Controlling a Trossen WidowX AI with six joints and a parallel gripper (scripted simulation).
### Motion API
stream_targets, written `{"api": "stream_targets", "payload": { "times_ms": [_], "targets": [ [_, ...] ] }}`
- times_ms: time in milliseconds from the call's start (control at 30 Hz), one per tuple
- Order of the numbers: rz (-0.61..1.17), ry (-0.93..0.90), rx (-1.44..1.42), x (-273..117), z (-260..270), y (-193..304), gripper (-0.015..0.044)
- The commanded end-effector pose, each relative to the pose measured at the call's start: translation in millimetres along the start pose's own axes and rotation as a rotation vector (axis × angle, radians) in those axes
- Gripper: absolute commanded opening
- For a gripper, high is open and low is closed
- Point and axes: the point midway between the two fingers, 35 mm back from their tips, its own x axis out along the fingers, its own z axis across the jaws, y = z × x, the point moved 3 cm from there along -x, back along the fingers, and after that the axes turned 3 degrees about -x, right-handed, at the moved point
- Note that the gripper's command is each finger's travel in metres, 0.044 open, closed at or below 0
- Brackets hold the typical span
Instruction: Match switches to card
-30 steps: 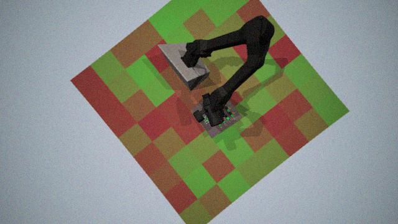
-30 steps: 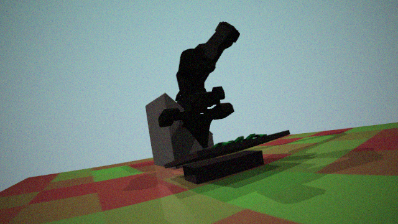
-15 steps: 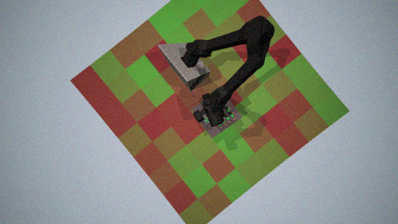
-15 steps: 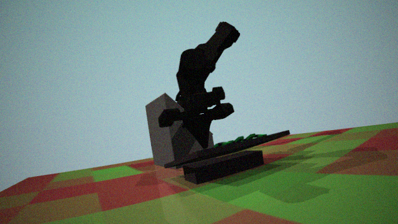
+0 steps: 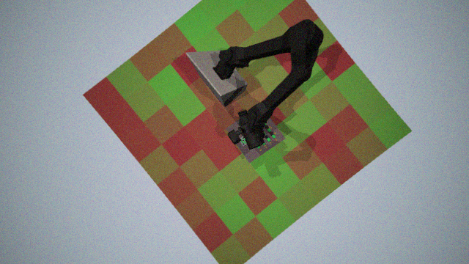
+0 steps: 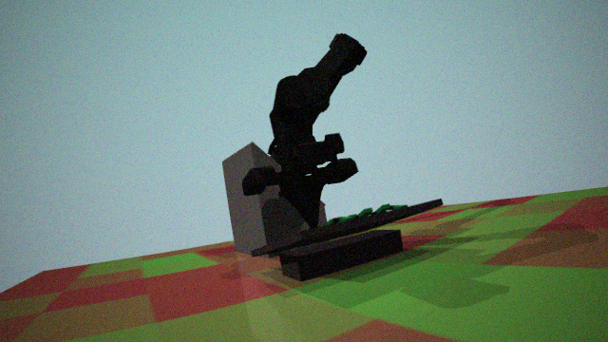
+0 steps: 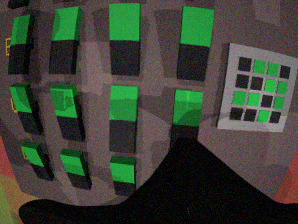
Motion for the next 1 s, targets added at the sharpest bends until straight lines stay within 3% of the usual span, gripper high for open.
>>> {"api": "stream_targets", "payload": {
  "times_ms": [0,867,967],
  "targets": [
    [-0.001,-0.004,0.002,1,0,0,0.0],
    [-0.001,-0.004,0.003,4,1,0,0.0],
    [0.007,0.003,0.001,-14,-2,-2,0.0]
  ]
}}
